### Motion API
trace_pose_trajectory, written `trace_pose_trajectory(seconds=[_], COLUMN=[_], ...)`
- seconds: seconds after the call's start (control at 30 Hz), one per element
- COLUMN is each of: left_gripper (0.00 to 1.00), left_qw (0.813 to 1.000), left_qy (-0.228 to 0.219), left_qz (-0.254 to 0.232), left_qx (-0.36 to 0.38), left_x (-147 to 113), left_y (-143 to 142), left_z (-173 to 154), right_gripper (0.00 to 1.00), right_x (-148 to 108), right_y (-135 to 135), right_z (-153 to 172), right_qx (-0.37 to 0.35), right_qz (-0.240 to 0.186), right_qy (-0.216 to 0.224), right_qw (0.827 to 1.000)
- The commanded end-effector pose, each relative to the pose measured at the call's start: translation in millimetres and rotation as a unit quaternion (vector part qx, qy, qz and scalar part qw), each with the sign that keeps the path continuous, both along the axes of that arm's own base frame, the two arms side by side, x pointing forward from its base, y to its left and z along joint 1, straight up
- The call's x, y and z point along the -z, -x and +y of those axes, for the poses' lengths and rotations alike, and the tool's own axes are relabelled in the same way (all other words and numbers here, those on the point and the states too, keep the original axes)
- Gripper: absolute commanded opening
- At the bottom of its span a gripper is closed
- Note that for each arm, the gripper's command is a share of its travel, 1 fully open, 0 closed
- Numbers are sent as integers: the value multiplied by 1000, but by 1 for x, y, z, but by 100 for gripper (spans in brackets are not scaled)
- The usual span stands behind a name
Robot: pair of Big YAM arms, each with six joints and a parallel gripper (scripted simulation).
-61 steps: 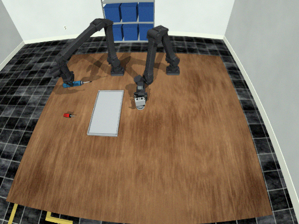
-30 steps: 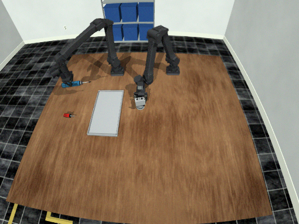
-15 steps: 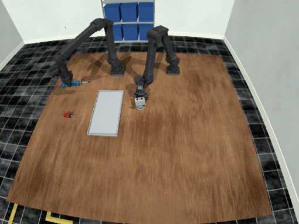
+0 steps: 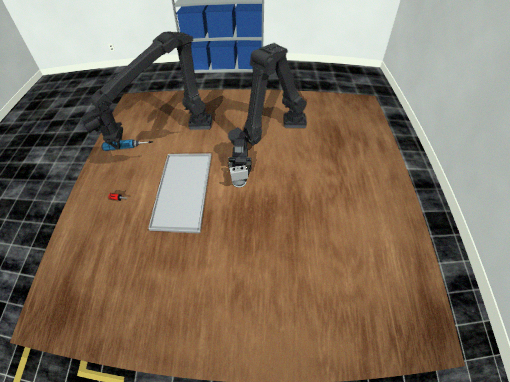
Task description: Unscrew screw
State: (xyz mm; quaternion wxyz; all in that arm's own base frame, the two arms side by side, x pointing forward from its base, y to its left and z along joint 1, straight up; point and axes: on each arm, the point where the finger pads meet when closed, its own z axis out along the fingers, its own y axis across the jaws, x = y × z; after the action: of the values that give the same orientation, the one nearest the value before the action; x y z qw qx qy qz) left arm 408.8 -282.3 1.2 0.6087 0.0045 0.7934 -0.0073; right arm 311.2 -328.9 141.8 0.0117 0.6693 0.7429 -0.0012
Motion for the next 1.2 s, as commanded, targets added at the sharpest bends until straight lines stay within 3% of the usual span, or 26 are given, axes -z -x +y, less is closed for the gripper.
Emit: trace_pose_trajectory(seconds=[0.0, 0.07, 0.23, 0.37, 0.53, 0.63, 0.73, 0.8, 0.93, 1.17], left_gripper=[59, 59, 59, 59, 59, 59, 59, 59, 59, 59], left_qw=[1000, 1000, 1000, 1000, 1000, 1000, 1000, 1000, 1000, 1000], left_qy=[7, 7, 7, 7, 7, 7, 7, 7, 7, 7], left_qz=[-9, -9, -9, -9, -9, -9, -9, -9, -9, -9], left_qx=[2, 2, 2, 2, 2, 2, 2, 2, 2, 2], left_x=[-7, -7, -7, -7, -7, -7, -7, -7, -7, -7], left_y=[-4, -4, -4, -4, -4, -4, -4, -4, -4, -4], left_z=[-5, -5, -5, -5, -5, -5, -5, -5, -5, -5], right_gripper=[42, 42, 42, 42, 42, 42, 42, 42, 42, 42], right_x=[-20, -4, -11, 17, 14, 29, 6, 6, 42, 45], right_y=[-18, -6, -11, -7, -7, -9, -14, -14, -6, -7], right_z=[-16, -4, -11, -5, -5, -7, -13, -13, -4, -5], right_qx=[3, 3, 1, 3, 3, 3, 3, 3, 3, 3], right_qz=[-28, -17, -19, -7, -17, -11, -30, -30, -7, -16], right_qy=[27, 16, 19, 5, 16, 9, 29, 29, 5, 14], right_qw=[999, 1000, 1000, 1000, 1000, 1000, 999, 999, 1000, 1000])
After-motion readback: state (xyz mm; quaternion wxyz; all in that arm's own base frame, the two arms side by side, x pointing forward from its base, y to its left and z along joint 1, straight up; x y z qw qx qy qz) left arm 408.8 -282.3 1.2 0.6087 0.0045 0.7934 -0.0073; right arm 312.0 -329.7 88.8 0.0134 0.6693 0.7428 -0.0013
